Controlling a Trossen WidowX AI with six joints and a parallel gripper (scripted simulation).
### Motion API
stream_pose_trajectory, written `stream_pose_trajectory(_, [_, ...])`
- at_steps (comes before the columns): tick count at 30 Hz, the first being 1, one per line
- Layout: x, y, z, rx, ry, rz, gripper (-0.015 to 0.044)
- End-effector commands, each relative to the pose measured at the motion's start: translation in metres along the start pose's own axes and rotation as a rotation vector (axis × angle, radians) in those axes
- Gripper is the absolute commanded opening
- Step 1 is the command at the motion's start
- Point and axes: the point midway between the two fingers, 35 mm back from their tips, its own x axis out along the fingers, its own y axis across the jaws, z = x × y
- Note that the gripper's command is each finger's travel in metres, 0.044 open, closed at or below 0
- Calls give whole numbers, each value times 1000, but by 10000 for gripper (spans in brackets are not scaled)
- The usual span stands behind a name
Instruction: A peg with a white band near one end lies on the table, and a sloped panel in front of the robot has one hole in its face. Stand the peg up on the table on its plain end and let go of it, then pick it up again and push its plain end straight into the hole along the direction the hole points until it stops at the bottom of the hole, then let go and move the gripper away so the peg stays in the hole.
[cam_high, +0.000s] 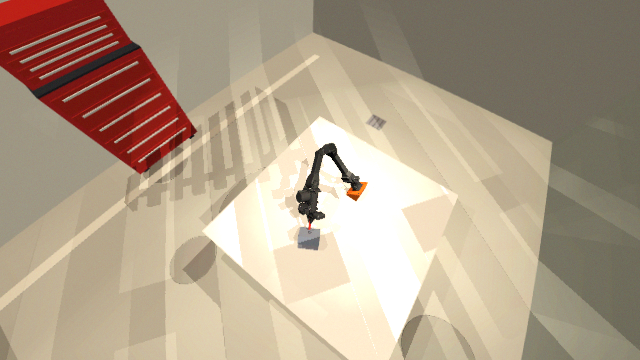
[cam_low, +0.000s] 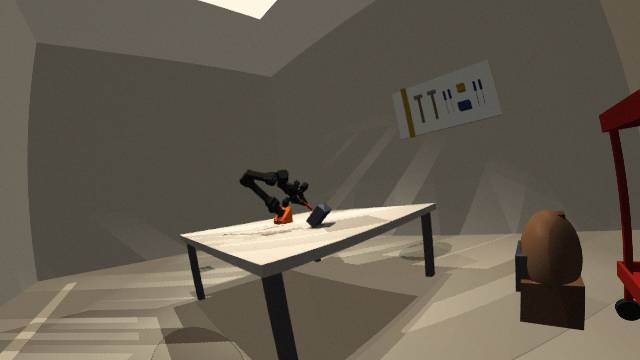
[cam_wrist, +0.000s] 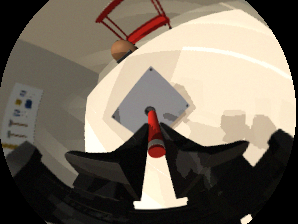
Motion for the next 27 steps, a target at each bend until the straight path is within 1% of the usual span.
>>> stream_pose_trajectory(1, [8,2,-1,-7,6,7,0])
stream_pose_trajectory(10, [17,4,-3,-7,5,7,0])
stream_pose_trajectory(27, [12,3,-1,0,0,1,0])
